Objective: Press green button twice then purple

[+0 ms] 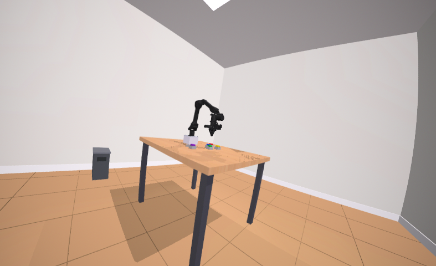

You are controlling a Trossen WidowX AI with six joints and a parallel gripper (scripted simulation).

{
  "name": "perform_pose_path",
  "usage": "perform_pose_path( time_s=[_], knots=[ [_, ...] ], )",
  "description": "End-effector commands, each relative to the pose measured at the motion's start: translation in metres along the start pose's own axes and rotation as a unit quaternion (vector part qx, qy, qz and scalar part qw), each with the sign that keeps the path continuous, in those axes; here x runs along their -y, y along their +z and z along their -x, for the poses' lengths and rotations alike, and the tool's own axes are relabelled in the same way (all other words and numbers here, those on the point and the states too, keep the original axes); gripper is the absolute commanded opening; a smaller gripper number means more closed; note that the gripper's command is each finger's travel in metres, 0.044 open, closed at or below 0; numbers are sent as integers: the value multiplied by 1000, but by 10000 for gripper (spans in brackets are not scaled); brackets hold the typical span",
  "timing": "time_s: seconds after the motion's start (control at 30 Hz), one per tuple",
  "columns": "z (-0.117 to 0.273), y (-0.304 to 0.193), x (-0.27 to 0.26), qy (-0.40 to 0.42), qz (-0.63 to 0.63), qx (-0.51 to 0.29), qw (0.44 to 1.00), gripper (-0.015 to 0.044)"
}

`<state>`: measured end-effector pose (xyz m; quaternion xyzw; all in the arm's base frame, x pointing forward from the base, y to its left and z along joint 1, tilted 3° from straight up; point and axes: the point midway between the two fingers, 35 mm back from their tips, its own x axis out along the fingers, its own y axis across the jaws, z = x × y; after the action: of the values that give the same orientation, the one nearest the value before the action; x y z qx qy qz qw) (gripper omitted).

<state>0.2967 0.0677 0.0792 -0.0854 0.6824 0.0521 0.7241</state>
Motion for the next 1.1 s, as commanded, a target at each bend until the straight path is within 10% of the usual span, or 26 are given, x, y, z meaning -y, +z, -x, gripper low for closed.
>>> perform_pose_path(
  time_s=[0.0, 0.53, 1.07],
  knots=[
    [1, -1, 21, -6, -23, -9, 1000, 20],
    [4, -22, 188, -11, -2, -10, 1000, 20],
    [-58, -26, 195, -11, 0, -10, 1000, 20]
  ],
)
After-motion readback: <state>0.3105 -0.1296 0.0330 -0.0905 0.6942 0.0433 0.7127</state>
